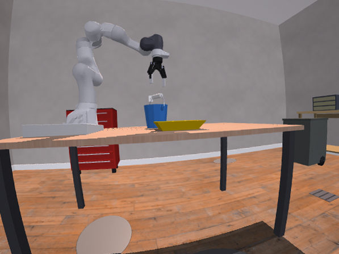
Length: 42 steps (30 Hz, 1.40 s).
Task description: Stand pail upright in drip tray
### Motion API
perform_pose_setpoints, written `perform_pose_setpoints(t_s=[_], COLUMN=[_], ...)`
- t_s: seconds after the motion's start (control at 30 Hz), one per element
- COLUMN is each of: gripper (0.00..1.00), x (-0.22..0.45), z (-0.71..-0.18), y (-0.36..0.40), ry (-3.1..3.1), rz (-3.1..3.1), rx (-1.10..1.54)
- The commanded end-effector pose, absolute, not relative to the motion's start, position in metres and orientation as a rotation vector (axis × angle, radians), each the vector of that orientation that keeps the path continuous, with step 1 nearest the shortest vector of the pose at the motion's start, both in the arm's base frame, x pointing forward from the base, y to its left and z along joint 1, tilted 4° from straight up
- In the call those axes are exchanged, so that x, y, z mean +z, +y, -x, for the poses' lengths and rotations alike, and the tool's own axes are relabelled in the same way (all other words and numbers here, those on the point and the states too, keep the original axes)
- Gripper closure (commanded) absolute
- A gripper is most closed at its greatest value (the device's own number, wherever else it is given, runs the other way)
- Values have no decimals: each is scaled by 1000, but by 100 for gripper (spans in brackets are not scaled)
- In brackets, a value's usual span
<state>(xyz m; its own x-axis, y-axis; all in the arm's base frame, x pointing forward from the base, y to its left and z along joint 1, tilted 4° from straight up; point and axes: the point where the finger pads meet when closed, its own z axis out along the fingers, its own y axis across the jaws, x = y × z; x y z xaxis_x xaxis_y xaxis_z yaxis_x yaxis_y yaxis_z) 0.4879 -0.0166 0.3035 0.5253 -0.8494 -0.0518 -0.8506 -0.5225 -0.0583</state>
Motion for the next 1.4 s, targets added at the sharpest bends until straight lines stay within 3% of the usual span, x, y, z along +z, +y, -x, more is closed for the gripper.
perform_pose_setpoints(t_s=[0.0, 1.37], gripper=[0, 0], x=[304, 295], z=[-491, -490], y=[-16, 13], ry=[1659, 1819], rz=[2580, 2484], rx=[12, -11])
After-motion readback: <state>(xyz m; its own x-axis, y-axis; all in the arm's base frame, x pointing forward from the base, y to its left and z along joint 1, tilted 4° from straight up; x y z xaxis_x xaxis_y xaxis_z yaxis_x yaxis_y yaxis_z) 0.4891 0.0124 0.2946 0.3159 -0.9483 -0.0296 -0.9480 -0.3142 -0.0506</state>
